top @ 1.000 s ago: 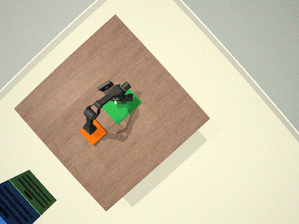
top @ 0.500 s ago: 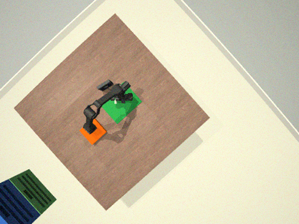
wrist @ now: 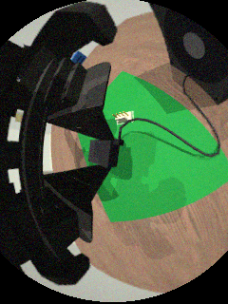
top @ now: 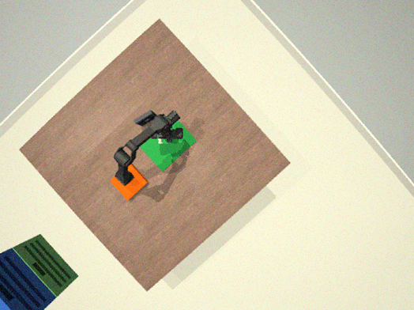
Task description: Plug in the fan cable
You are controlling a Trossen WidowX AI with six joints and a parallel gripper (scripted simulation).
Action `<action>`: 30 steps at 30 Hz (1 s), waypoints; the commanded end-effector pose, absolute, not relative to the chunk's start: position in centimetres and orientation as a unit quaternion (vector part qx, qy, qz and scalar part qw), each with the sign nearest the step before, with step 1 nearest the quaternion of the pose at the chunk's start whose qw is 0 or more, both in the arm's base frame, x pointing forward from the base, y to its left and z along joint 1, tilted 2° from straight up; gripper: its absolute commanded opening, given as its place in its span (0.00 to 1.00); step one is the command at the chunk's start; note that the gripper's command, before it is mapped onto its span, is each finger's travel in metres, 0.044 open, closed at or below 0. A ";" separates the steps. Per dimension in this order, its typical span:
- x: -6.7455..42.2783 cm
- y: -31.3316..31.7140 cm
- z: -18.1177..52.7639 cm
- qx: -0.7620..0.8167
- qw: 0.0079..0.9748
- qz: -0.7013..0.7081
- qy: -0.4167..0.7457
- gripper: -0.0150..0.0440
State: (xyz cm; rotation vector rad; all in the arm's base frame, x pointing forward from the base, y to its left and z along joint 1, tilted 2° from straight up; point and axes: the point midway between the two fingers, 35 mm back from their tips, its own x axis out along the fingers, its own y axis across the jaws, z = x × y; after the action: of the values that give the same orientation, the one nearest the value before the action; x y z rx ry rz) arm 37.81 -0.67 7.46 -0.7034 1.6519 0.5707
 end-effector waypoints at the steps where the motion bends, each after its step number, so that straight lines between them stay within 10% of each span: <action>1: 37.8 -0.8 9.3 -0.304 0.592 0.242 0.706 0.25; 30: 32.3 -6.4 9.7 -0.275 0.669 0.274 0.633 0.25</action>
State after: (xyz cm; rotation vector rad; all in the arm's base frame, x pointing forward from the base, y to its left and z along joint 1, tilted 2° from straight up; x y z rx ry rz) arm 33.36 -5.80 9.87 -0.6267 1.4667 0.6088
